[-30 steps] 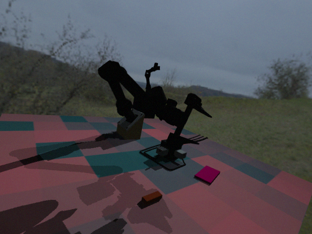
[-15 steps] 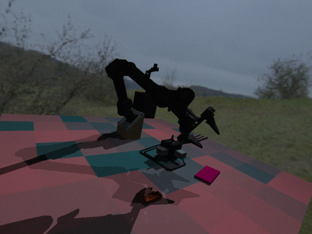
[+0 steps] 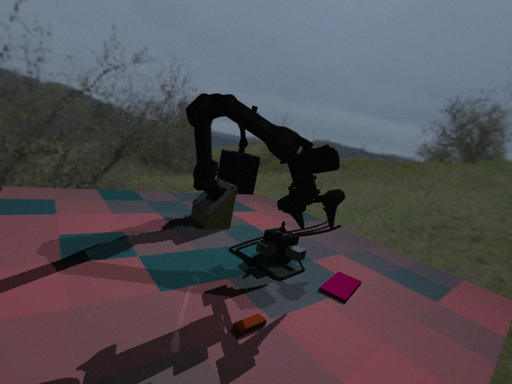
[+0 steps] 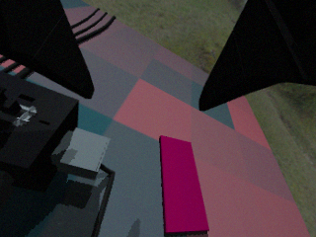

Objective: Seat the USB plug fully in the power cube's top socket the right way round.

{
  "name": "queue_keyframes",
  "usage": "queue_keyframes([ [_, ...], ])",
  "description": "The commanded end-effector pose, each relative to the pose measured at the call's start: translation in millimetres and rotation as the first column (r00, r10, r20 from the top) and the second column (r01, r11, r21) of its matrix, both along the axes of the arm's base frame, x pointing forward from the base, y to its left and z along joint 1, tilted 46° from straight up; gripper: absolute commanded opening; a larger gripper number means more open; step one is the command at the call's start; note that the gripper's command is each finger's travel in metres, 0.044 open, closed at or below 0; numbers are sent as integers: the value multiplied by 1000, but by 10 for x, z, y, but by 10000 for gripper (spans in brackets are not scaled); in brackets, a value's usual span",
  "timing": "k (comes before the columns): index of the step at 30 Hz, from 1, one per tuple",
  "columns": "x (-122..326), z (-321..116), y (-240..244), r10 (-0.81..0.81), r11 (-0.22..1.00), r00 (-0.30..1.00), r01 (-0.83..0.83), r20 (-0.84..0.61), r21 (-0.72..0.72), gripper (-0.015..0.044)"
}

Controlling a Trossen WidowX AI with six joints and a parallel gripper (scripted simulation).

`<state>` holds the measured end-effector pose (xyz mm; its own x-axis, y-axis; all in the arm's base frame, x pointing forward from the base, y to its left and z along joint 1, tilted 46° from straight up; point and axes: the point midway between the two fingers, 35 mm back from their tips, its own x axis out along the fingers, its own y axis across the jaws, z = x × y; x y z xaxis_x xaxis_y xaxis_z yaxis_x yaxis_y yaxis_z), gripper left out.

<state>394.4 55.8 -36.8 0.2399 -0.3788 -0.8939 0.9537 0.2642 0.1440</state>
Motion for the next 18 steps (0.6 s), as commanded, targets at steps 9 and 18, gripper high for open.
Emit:
queue_keyframes([
  [9, -839, 289, -5, -289, 899, 945, 213, -154, -383, 440],
  [18, -839, 289, -5, -289, 899, 945, 213, -154, -383, 440],
])
